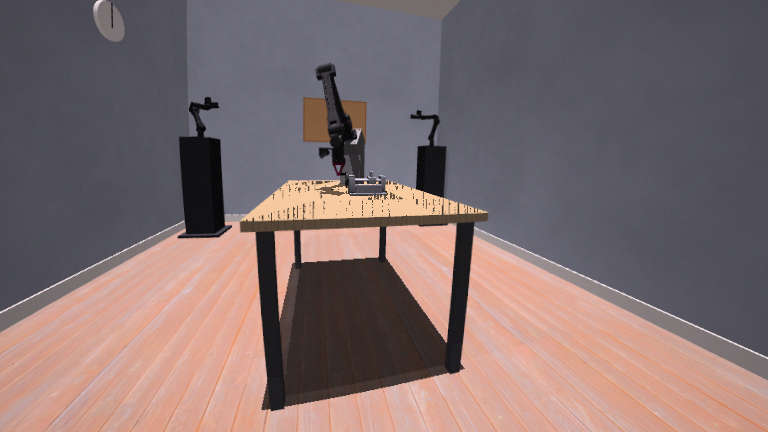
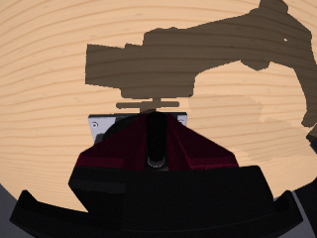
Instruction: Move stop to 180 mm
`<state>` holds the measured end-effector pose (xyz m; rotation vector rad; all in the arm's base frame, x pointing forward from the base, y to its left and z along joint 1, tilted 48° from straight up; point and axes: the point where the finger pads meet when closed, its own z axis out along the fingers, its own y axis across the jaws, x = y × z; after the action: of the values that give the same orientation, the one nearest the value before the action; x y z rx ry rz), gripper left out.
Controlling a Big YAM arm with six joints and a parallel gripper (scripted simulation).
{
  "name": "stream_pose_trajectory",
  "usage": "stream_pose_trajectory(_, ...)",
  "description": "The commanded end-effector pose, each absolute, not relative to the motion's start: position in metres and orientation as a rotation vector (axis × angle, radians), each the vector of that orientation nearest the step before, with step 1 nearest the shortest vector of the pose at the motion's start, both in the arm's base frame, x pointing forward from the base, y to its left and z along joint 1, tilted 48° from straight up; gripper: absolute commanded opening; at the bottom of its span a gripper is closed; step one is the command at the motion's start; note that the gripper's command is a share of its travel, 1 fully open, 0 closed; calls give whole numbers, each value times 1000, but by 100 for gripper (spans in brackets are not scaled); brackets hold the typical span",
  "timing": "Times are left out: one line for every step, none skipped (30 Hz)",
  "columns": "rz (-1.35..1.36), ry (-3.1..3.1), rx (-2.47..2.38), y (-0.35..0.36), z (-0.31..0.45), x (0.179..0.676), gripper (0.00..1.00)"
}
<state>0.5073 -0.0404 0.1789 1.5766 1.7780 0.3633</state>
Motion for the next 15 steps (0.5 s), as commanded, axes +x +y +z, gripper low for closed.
stream_pose_trajectory(453, 1718, 1516, -24, 238, 520, 6)
stream_pose_trajectory(453, 1718, 1516, -23, 239, 520, 6)
stream_pose_trajectory(453, 1718, 1515, -23, 240, 521, 6)
stream_pose_trajectory(452, 1718, 1514, -23, 241, 521, 6)
stream_pose_trajectory(452, 1719, 1514, -23, 241, 521, 6)
stream_pose_trajectory(455, 1717, 1511, -23, 242, 522, 6)
stream_pose_trajectory(458, 1714, 1508, -22, 243, 523, 6)
stream_pose_trajectory(458, 1714, 1508, -22, 243, 523, 6)
stream_pose_trajectory(458, 1714, 1508, -22, 243, 523, 6)
stream_pose_trajectory(458, 1714, 1508, -22, 243, 523, 6)
stream_pose_trajectory(457, 1715, 1509, -22, 243, 523, 6)
stream_pose_trajectory(456, 1717, 1510, -22, 243, 524, 6)
stream_pose_trajectory(455, 1718, 1511, -22, 243, 525, 6)
stream_pose_trajectory(457, 1715, 1510, -22, 244, 527, 6)
stream_pose_trajectory(461, 1712, 1507, -22, 245, 529, 6)
